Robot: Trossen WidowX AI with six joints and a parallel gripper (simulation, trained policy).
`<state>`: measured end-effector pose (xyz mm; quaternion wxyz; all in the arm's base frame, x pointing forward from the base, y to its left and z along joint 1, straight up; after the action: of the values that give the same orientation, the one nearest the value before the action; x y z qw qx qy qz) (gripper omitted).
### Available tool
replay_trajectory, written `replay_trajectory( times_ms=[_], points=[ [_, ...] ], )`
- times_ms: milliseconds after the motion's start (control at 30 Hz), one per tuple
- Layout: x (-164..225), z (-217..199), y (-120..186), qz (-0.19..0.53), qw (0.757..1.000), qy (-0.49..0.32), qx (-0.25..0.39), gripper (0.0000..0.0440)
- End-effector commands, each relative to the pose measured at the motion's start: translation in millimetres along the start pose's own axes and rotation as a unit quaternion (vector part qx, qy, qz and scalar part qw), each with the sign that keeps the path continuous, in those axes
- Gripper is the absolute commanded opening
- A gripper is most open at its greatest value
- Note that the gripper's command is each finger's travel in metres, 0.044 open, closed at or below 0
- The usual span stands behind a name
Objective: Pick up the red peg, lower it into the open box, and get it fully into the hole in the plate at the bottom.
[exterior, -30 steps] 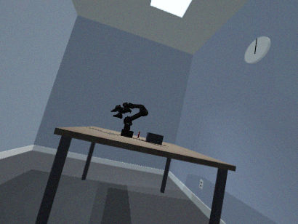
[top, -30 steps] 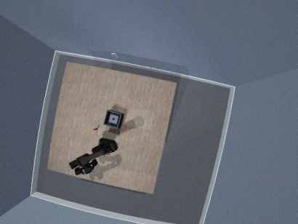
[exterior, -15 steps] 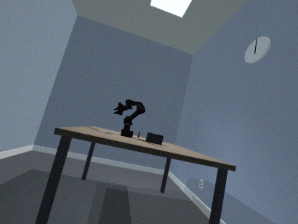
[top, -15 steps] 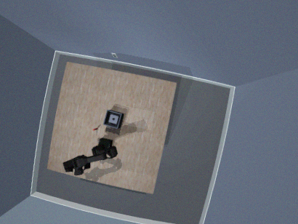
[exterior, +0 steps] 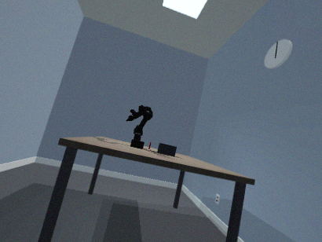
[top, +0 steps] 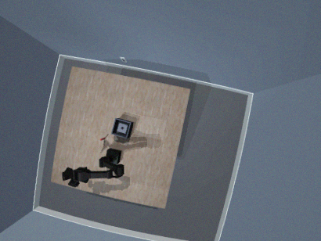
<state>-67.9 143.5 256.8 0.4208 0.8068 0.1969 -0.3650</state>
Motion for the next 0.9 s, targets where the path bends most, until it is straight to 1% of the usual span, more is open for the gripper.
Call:
replay_trajectory(
  times_ms=[0,200,433,633,867],
  points=[
    [3.0,-12.3,3.4,0.023,0.998,-0.049,0.027,0.0440],
    [11.3,-29.9,10.8,0.058,0.986,-0.135,0.074,0.0440],
    [23.6,-47.0,20.2,0.093,0.959,-0.236,0.127,0.0440],
    [36.0,-58.9,28.8,0.119,0.924,-0.321,0.171,0.0440],
    [51.9,-69.6,39.4,0.142,0.871,-0.417,0.219,0.0440]
  ],
)
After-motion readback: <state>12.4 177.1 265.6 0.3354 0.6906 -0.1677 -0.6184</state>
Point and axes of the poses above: the point midway between the two fingers, 35 mm back from their tips, its own y axis back along the fingers, its own z axis across the jaws, x = y × z, the point moved 6 cm from there along y, back along the fingers, and after that the axes turned 1 degree about -y, right-handed, at the moved point
